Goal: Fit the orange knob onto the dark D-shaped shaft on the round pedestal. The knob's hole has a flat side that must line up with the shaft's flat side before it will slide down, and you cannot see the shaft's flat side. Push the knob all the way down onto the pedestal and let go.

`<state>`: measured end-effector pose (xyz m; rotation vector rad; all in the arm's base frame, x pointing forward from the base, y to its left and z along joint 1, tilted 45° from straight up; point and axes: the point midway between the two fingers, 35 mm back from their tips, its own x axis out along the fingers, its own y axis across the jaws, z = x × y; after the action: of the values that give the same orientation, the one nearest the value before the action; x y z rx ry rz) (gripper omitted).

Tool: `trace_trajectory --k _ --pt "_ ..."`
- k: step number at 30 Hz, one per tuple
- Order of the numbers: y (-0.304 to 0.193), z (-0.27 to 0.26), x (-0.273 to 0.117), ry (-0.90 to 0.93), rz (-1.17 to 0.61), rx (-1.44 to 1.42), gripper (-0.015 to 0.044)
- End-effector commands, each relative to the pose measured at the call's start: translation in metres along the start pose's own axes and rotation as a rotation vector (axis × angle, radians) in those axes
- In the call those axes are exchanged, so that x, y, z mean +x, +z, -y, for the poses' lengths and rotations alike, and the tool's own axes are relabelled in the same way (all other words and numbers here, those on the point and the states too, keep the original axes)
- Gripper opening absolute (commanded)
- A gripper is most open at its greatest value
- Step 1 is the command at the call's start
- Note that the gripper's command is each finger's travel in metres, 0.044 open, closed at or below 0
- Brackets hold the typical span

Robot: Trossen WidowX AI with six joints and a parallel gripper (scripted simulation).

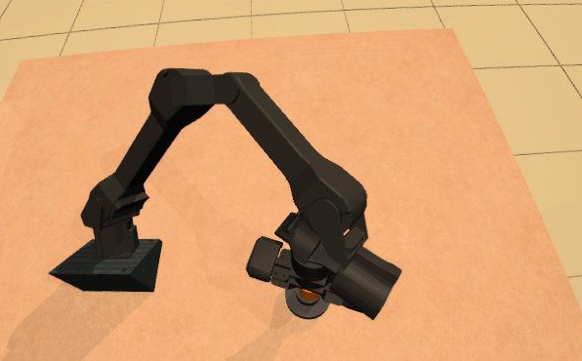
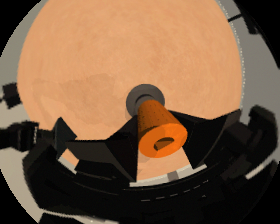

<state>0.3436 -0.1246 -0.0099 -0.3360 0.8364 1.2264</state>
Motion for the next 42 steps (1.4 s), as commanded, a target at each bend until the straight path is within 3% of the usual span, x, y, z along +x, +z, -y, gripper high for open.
trace_trajectory --k 1,42 --pt "-0.0014 -0.0006 0.0004 0.001 -0.003 -0.005 0.0" --pt "0.0004 -0.0038 -0.0015 0.001 -0.003 -0.005 0.0"
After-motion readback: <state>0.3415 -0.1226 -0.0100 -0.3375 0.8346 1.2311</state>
